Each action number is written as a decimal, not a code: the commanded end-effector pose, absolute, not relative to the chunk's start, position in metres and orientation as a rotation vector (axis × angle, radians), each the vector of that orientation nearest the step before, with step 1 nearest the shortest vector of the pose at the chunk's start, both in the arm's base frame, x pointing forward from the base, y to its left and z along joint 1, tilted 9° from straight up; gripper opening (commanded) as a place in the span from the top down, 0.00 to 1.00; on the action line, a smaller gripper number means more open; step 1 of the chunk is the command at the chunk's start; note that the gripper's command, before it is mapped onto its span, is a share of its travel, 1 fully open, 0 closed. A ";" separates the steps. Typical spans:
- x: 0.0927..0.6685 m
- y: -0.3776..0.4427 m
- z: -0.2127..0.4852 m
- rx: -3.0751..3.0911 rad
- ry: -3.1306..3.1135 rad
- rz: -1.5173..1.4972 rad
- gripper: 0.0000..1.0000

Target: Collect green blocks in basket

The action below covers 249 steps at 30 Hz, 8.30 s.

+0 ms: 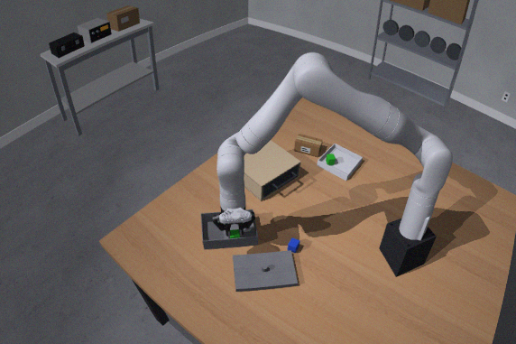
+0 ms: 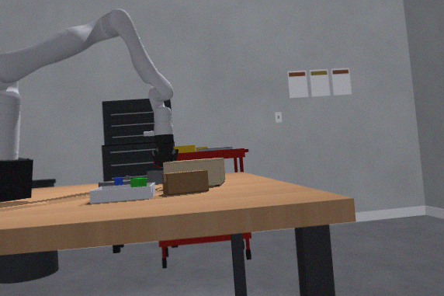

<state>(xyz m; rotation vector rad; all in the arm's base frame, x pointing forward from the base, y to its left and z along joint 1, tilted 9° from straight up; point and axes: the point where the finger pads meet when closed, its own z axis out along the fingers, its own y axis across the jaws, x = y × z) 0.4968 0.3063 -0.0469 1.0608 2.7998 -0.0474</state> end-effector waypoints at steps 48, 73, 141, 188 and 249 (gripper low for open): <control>0.482 0.316 0.074 1.060 2.799 -0.046 0.90; 0.481 0.315 0.095 1.073 2.795 -0.045 0.90; 0.439 -0.277 0.137 2.768 1.192 0.129 0.90; 0.445 -0.280 0.095 2.769 1.191 0.129 0.90; 0.457 -0.288 0.009 2.769 1.191 0.129 0.90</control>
